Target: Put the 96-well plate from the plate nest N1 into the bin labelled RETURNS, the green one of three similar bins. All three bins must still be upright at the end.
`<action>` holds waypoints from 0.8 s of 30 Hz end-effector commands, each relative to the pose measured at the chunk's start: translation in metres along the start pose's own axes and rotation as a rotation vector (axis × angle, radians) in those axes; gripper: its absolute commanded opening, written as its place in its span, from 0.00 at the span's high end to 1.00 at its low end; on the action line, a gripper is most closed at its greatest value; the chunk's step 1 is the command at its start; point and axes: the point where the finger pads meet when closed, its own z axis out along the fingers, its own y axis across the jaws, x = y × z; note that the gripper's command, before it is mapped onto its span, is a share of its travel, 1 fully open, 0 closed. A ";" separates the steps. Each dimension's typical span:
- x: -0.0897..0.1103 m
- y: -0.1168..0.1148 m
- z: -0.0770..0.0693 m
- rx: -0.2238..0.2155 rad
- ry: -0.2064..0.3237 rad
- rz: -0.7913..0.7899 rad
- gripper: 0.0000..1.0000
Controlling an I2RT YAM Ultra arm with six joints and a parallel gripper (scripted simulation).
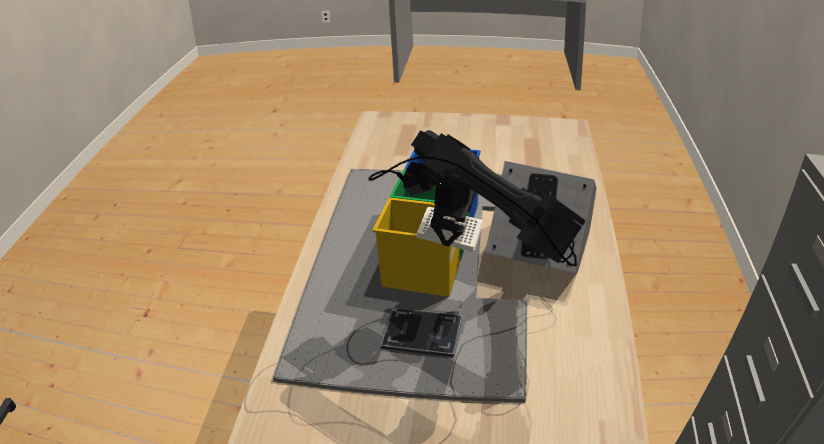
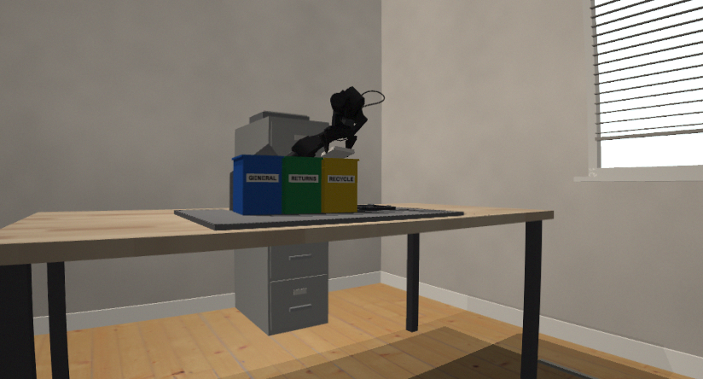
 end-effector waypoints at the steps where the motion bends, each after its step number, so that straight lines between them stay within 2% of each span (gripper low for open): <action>1: 0.007 -0.011 -0.004 -0.129 0.128 -0.033 1.00; 24: 0.027 -0.075 -0.003 -0.129 0.128 -0.033 1.00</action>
